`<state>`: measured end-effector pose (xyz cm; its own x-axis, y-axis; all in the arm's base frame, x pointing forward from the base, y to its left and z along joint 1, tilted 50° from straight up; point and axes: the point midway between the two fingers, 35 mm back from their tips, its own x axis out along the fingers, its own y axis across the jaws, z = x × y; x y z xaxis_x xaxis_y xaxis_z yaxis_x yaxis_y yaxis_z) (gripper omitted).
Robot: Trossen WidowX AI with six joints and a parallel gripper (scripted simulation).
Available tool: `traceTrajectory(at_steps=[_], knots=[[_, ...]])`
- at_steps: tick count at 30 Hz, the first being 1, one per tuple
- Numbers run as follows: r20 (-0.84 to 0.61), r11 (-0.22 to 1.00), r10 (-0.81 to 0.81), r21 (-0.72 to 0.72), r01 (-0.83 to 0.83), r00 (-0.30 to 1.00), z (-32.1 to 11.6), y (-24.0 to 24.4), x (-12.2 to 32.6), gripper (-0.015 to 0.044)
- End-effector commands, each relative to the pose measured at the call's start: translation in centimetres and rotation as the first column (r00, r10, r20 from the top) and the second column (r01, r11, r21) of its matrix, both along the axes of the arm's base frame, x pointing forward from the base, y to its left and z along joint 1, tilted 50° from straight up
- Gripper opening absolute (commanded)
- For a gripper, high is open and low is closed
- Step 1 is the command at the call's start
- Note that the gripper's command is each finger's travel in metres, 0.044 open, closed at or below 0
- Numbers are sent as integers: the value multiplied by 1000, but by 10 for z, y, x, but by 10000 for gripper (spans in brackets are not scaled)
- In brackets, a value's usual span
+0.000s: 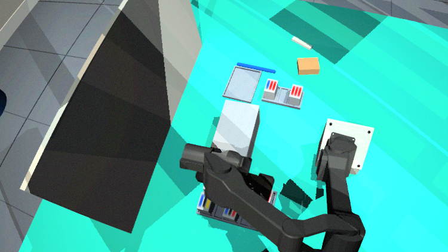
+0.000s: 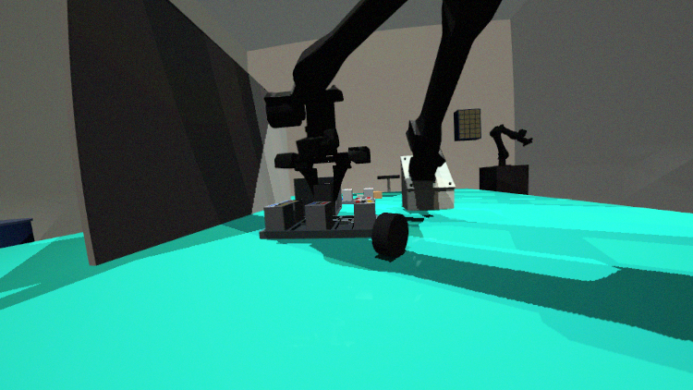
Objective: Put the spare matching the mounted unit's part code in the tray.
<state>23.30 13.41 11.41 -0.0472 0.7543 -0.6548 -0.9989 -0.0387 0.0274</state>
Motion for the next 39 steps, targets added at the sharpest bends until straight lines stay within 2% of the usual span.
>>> traceTrajectory(at_steps=[1,24,39], knots=[[3,1000,-2,2,2,1000,12,-14,2,0],[-1,1000,-2,9,2,1000,62,-79,4,0],[-3,1000,-8,-17,8,1000,31,-120,48,0]])
